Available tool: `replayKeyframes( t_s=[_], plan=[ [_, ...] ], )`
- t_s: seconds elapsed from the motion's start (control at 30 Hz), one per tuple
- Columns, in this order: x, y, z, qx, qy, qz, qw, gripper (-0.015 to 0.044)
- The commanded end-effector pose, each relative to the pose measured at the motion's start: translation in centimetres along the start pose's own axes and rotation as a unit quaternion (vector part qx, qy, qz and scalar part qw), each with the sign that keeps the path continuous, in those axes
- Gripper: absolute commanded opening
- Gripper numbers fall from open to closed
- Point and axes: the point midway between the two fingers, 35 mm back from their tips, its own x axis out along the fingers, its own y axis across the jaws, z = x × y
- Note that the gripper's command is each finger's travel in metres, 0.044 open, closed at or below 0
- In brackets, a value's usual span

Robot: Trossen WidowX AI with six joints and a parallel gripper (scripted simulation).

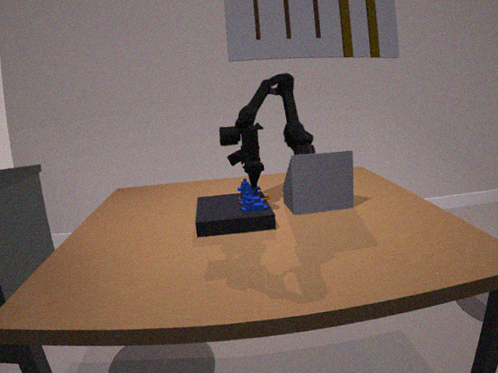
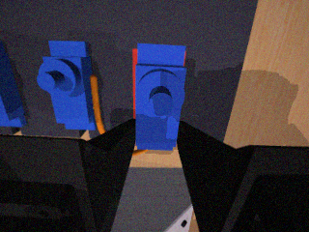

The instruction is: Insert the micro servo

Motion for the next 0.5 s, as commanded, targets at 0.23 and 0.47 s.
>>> replayKeyframes(
  t_s=[0.23,0.47],
  plan=[
    [0.88,0.09,-0.10,-0.004,0.002,-0.001,1.000,0.0000],
    [1.35,0.08,-0.10,-0.004,0.002,-0.001,1.000,0.0000]
  ],
)
